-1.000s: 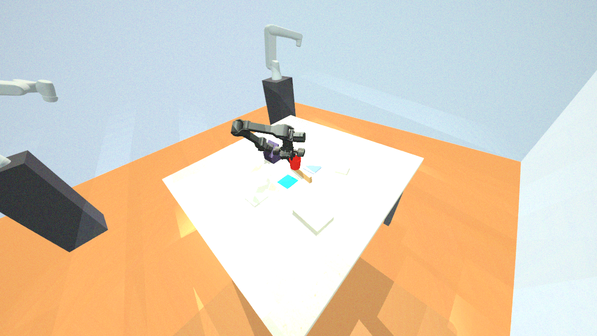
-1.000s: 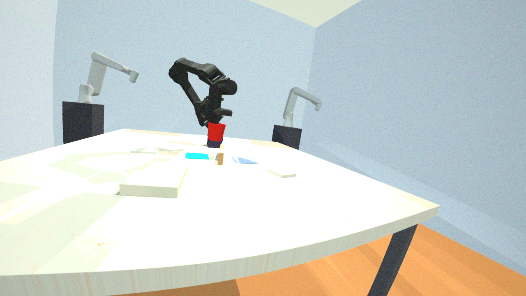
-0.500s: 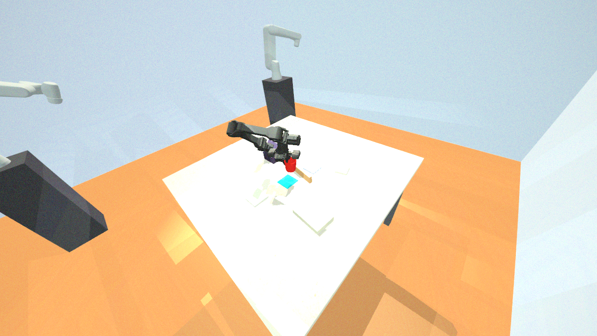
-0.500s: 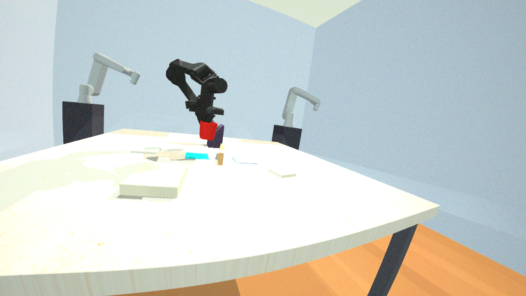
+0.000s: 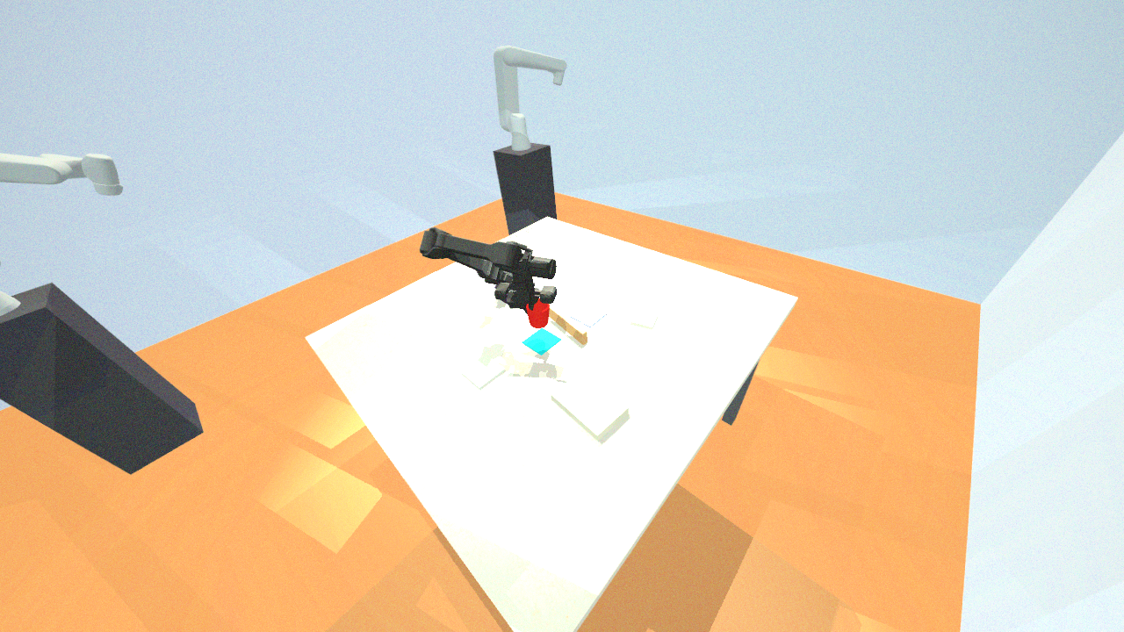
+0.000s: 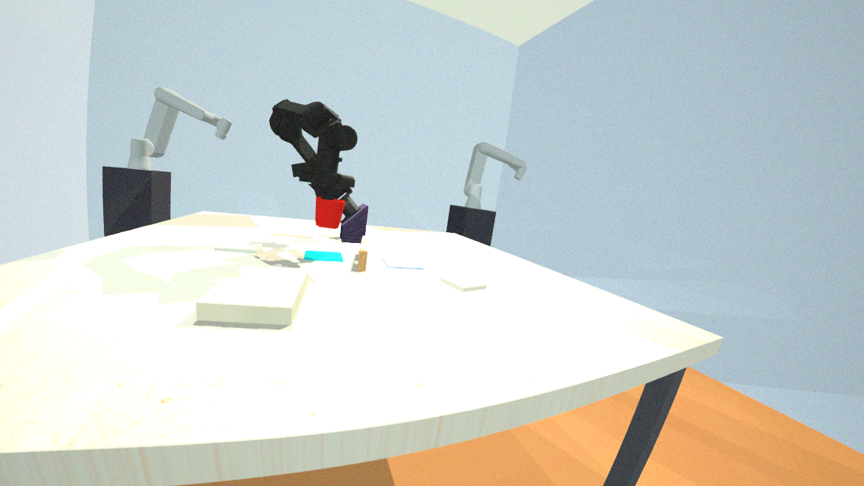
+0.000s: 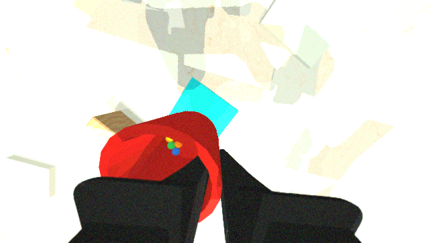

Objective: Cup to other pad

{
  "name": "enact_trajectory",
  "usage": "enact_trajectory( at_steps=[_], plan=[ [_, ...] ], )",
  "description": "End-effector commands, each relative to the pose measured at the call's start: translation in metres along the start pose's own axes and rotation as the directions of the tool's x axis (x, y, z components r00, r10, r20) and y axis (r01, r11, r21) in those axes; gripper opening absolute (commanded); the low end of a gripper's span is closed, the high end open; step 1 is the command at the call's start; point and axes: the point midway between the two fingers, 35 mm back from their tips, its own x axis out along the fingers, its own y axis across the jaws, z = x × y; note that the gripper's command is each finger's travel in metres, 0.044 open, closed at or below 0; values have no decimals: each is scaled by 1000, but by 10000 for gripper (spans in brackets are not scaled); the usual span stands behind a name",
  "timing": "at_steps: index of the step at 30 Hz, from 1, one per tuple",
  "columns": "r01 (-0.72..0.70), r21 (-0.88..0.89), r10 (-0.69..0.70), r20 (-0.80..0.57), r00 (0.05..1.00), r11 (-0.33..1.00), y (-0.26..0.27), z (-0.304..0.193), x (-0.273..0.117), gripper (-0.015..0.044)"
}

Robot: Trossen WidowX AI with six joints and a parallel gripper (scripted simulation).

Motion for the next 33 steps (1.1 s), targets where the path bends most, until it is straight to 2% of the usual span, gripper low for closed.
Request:
enact_trajectory(
  at_steps=[1, 33],
  plan=[
    [1, -7, -1, 3, 1000, 1000, -2, 2, 2, 0],
    [1, -6, -1, 3, 1000, 1000, -2, 3, 44, 0]
  ],
)
